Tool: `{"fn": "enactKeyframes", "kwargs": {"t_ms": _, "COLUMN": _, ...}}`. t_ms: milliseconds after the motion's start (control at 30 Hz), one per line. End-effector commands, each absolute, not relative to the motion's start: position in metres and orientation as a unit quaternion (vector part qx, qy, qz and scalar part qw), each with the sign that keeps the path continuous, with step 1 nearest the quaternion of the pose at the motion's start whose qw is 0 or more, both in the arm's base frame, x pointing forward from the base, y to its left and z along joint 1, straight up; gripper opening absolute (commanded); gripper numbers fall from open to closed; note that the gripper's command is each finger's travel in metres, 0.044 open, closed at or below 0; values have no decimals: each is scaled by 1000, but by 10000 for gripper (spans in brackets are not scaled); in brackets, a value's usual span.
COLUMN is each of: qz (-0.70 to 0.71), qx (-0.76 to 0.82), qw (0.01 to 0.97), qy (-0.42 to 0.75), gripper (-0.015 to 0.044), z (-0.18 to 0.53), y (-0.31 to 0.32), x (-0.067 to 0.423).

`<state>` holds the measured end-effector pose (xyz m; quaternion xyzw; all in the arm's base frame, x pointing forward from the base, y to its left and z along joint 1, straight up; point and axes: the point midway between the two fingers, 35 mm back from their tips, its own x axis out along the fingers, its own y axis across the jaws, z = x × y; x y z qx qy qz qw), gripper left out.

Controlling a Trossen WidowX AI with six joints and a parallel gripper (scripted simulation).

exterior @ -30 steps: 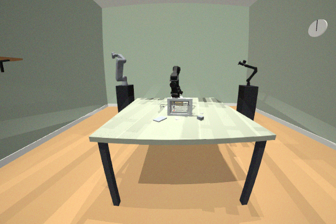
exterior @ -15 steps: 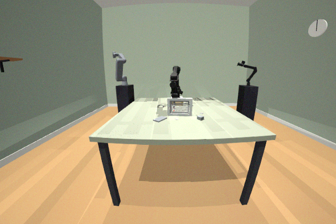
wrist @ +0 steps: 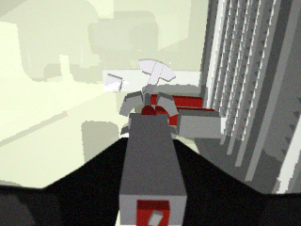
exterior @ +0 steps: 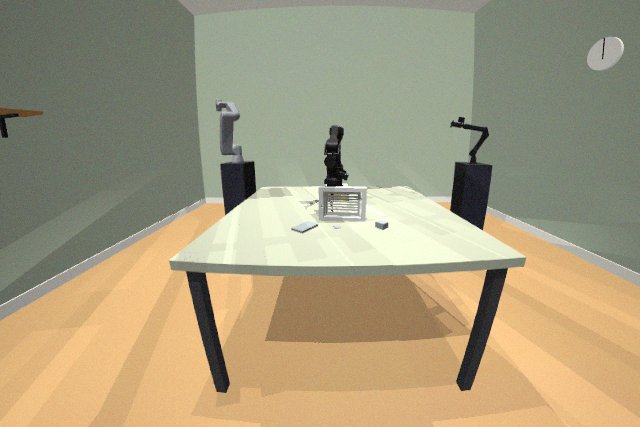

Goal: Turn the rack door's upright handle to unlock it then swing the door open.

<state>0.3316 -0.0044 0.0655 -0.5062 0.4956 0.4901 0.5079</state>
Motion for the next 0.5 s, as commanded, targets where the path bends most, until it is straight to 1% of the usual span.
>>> {"fn": "enactKeyframes", "kwargs": {"t_ms": 0, "qz": 471, "qx": -483, "qw": 529, "qy": 515, "gripper": 10, "z": 65, "y": -1, "x": 325}}
{"fn": "enactKeyframes", "kwargs": {"t_ms": 467, "qz": 401, "qx": -411, "qw": 586, "qy": 572, "gripper": 10, "z": 65, "y": 8, "x": 305}}
